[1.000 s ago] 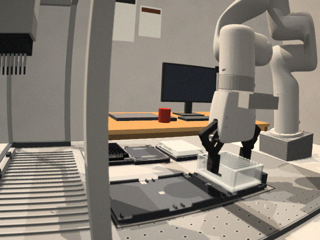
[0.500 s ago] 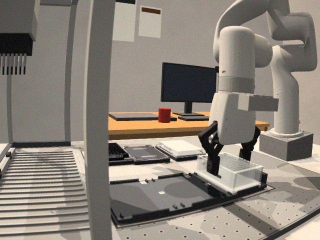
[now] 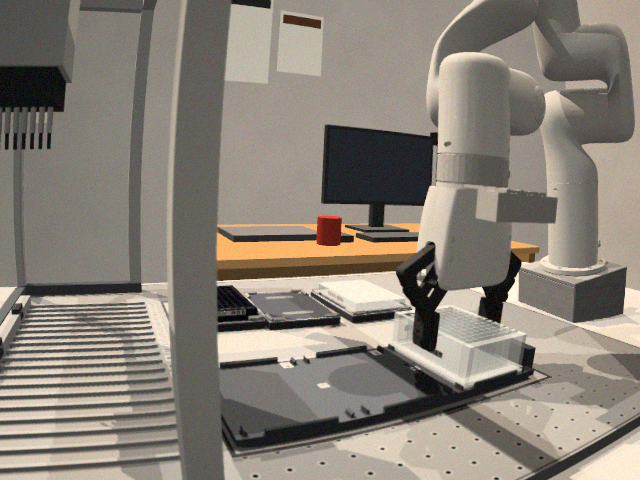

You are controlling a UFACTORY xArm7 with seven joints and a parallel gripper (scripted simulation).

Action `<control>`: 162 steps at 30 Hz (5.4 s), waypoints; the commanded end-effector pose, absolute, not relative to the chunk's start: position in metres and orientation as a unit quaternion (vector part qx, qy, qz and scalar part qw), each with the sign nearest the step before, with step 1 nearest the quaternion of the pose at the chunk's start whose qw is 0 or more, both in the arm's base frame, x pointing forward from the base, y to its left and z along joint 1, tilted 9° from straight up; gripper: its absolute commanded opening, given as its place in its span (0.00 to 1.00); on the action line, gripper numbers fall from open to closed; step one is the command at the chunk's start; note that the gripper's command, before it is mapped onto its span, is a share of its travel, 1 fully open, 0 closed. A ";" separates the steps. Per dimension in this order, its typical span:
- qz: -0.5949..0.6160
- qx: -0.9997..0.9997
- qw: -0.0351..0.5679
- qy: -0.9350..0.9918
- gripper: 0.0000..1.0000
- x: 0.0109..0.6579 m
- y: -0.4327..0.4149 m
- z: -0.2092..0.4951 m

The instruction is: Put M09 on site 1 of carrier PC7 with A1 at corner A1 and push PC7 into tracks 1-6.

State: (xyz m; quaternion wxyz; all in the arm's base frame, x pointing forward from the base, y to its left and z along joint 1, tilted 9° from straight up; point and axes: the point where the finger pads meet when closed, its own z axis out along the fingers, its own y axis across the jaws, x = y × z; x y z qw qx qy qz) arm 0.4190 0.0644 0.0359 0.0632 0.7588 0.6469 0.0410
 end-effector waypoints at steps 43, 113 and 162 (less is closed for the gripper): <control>0.043 0.759 0.064 0.647 1.00 0.416 0.066 0.063; 0.043 0.759 0.064 0.647 1.00 0.402 0.070 0.164; 0.043 0.762 0.064 0.643 1.00 0.488 -0.042 0.140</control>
